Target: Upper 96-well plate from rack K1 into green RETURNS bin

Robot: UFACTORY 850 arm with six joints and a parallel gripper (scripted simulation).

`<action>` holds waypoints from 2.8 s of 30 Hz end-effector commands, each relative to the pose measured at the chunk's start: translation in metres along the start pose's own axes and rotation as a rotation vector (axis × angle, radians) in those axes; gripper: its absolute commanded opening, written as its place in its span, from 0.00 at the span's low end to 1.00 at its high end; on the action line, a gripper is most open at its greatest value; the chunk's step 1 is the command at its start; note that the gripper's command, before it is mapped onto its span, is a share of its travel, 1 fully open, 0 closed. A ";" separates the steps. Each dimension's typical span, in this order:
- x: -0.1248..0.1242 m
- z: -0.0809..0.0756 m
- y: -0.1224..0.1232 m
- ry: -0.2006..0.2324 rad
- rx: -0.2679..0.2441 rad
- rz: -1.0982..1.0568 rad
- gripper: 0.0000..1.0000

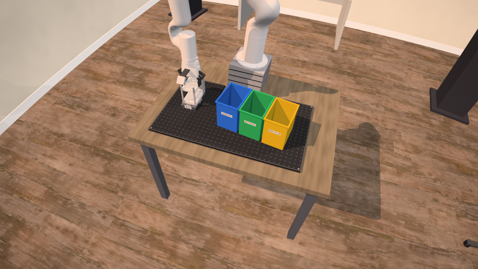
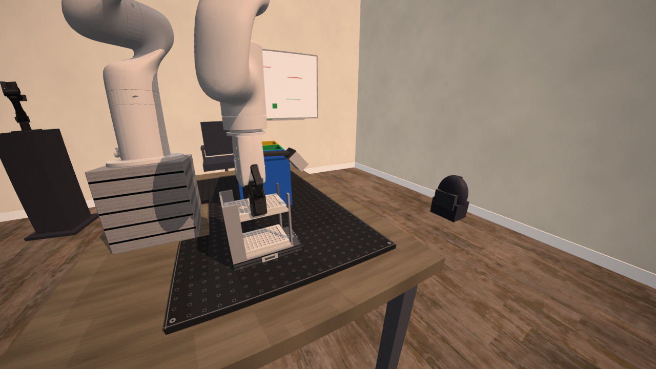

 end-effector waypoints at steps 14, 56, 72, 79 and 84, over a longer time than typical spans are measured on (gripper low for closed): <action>0.001 -0.027 0.000 -0.001 0.002 0.000 0.00; 0.001 -0.089 0.000 -0.001 0.002 0.000 0.00; 0.001 -0.114 0.000 -0.001 0.002 0.000 0.00; 0.001 -0.123 0.000 -0.001 0.002 0.000 0.00; 0.001 -0.129 0.000 -0.001 0.002 0.000 0.00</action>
Point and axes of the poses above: the point where the finger pads meet when closed, its own z axis out along the fingers, its own x axis across the jaws, y = z × x, the point moved 9 cm from there along -z, back along the fingers, and after that the axes turned 15 degrees about -z, right-handed, at the moved point
